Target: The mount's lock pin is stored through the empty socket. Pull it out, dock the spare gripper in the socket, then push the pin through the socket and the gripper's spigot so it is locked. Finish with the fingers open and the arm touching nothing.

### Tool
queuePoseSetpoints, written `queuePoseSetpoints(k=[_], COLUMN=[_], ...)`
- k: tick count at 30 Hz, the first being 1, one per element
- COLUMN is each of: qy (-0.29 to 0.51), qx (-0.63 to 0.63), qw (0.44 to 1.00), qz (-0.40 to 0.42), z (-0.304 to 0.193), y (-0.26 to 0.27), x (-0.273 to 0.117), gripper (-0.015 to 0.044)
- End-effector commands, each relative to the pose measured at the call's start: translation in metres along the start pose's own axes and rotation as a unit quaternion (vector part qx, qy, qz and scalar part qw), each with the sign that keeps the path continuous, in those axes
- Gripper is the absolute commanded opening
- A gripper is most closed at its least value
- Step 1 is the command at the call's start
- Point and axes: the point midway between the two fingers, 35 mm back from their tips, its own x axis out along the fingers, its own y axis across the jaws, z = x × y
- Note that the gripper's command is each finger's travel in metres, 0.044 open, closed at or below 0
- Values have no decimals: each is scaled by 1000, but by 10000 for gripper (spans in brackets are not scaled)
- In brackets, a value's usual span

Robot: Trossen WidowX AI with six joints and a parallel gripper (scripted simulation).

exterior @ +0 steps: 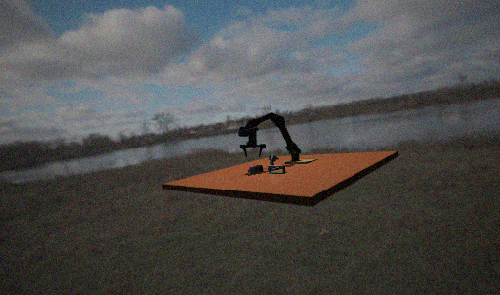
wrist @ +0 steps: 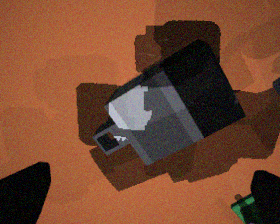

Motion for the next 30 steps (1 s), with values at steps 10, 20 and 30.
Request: queuePoseSetpoints(k=[10, 20, 30], qy=[4, -40, -80], qx=[-600, -774, -870], qw=[790, 610, 454], qz=[127, 165, 175], z=[0, 1, 1], y=[-1, -3, -3], x=[-15, -19, -21], gripper=[440, 440, 440])
